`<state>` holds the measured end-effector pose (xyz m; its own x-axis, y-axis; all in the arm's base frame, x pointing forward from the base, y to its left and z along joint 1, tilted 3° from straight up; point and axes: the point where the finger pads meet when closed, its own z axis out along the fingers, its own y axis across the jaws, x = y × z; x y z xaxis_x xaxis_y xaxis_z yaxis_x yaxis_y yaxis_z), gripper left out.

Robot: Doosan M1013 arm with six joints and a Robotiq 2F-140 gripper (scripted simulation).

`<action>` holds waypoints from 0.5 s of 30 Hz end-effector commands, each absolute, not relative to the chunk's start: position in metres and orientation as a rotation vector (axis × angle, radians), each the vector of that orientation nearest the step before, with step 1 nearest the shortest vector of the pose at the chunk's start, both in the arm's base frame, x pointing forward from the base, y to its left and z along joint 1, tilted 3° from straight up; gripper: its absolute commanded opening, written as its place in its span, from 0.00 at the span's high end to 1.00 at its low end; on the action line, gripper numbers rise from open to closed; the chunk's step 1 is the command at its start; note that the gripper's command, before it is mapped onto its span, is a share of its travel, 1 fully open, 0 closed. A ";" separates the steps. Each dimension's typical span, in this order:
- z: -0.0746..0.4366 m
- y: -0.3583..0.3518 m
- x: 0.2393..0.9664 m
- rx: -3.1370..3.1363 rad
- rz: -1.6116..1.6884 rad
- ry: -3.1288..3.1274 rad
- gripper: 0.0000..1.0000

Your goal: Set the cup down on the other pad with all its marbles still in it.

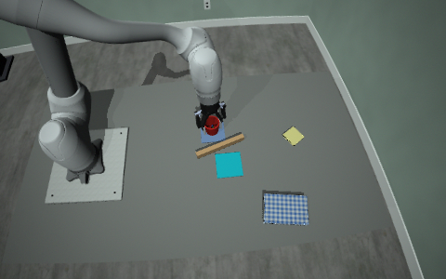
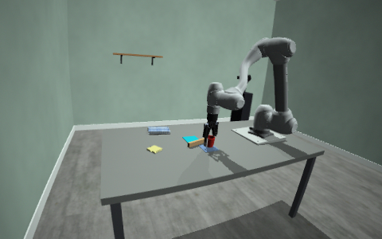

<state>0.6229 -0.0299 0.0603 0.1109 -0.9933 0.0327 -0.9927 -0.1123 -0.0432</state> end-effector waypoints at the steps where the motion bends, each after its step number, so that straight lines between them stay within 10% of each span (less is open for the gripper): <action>1: 0.067 -0.030 0.623 -2.334 -0.083 2.086 0.51; 15: 0.099 -0.029 0.621 -2.334 -0.083 2.086 0.51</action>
<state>0.6212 -0.0289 0.0961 0.1109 -0.9933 0.0327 -0.9927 -0.1123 -0.0432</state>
